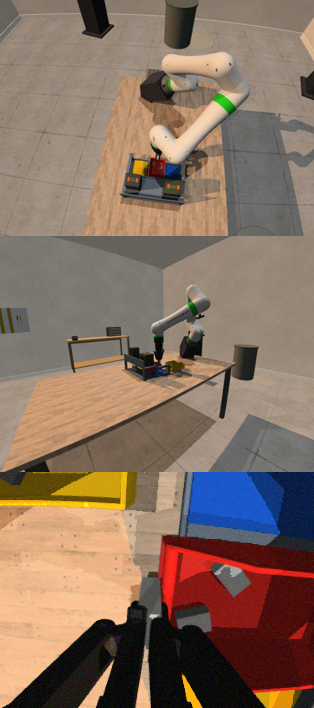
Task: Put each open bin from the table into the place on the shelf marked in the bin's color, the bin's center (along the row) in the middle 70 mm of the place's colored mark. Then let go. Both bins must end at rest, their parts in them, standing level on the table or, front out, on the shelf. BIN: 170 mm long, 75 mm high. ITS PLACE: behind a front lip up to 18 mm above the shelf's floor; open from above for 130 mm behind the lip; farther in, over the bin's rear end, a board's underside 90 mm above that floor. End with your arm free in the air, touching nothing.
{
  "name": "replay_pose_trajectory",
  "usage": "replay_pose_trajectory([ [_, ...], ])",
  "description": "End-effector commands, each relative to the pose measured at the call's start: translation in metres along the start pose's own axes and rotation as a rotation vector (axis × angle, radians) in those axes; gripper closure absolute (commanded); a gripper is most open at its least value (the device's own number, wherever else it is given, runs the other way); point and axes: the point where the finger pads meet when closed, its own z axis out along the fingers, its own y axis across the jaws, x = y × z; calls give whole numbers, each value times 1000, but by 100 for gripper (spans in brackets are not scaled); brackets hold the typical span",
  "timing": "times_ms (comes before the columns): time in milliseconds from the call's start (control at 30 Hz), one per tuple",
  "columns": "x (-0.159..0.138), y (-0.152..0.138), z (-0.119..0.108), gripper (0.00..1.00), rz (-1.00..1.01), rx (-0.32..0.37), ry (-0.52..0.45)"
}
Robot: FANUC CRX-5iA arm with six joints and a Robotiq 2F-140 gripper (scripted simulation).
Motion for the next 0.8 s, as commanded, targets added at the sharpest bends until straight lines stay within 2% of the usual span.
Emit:
replay_pose_trajectory([
  [0, 0, 2, 0, 100, 0, 0, 0],
  [767, 0, 15, 0, 100, 0, 0, 0],
])
